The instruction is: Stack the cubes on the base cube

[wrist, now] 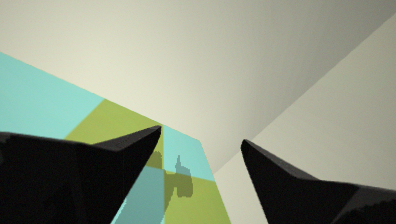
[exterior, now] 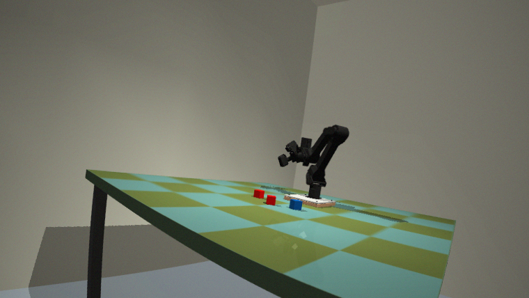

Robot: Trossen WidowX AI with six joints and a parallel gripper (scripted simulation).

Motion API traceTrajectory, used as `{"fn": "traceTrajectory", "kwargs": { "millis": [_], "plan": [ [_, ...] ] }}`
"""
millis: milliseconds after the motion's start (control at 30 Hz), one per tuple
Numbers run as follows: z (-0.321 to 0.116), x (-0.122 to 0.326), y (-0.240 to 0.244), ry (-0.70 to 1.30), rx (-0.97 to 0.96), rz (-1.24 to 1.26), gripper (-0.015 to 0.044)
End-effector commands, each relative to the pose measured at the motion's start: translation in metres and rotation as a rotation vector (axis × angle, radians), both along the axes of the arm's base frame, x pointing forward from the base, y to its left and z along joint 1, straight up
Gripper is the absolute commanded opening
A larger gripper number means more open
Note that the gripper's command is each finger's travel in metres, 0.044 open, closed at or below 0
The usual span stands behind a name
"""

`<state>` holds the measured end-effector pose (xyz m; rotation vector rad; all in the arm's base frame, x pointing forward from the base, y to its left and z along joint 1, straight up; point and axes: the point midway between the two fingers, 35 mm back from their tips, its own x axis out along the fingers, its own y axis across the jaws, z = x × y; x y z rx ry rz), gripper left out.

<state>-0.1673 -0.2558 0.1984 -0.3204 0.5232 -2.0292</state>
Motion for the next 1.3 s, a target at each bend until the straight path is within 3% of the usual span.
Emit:
{"fn": "traceTrajectory", "kwargs": {
  "millis": [0,133,167,700,1267],
  "plan": [
    [0.000,0.001,-0.001,-0.006,0.001,0.004,0.0374],
    [-0.007,0.018,-0.024,-0.130,0.037,0.086,0.0269],
    [-0.010,0.024,-0.031,-0.167,0.050,0.109,0.0265],
    [-0.042,0.153,-0.090,-0.673,0.380,0.361,0.0265],
    [-0.062,0.301,-0.052,-0.956,0.885,0.345,0.0265]
  ]
}}
